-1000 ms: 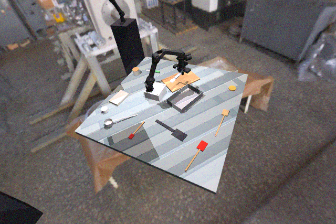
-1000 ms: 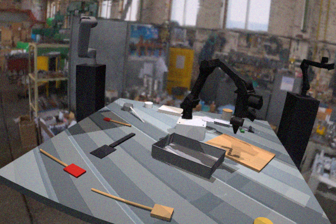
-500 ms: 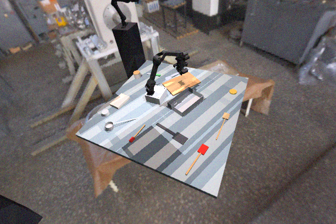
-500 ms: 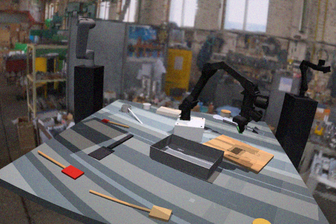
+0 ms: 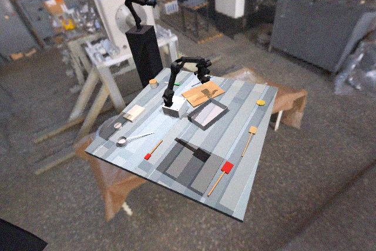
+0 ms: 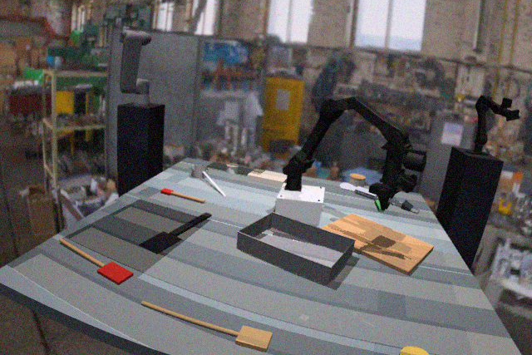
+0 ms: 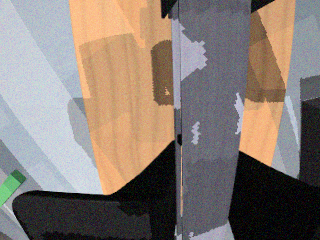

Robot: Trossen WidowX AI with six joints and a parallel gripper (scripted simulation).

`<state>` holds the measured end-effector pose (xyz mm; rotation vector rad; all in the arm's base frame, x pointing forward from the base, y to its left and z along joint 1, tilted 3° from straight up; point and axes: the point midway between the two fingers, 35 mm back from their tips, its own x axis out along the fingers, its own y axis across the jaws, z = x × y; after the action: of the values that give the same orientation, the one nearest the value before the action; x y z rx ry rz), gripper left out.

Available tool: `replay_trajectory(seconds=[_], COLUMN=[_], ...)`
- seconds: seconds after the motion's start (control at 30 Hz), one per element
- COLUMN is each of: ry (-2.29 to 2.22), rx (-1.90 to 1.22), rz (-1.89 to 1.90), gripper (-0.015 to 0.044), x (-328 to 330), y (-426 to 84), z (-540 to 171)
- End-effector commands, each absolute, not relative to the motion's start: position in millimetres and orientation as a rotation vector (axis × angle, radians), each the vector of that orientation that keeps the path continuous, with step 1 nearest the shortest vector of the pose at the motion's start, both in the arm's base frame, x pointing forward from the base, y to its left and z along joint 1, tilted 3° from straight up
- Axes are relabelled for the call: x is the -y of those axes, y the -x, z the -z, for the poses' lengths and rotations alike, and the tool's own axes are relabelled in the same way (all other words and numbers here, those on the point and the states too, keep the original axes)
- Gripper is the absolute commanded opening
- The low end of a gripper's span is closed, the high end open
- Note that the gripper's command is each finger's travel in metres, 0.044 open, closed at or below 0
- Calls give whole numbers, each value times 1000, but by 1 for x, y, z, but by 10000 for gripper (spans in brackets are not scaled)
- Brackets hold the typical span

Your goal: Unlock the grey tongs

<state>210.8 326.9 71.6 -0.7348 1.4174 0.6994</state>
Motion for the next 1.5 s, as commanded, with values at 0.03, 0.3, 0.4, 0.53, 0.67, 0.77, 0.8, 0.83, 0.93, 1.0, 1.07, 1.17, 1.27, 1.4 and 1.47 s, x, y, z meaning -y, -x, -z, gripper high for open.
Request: replay_trajectory(seconds=[0.03,0.3,0.4,0.53,0.67,0.77,0.8,0.83,0.93,1.0,1.07,1.17,1.27,1.4,1.47], ry=[698,638,615,583,550,525,517,508,482,465,447,420,393,356,337], rx=[-1338,-1193,-1139,-1067,-995,-941,-923,-905,-852,-816,-781,-728,-675,-605,-571], rz=[-724,-767,-781,-799,-816,-827,-831,-834,-844,-851,-856,-864,-872,-880,-884], gripper=[-150,-150,-150,-150,-150,-150,-150,-150,-150,-150,-150,-150,-150,-150,-150], x=[-330,-335,-336,-338,-338,-338,-338,-338,-337,-337,-336,-334,-332,-328,-326], y=[-212,-214,-214,-214,-214,-213,-213,-213,-212,-211,-210,-209,-207,-204,-203], z=[-78,-86,-89,-94,-99,-104,-105,-107,-112,-115,-118,-123,-128,-135,-139])
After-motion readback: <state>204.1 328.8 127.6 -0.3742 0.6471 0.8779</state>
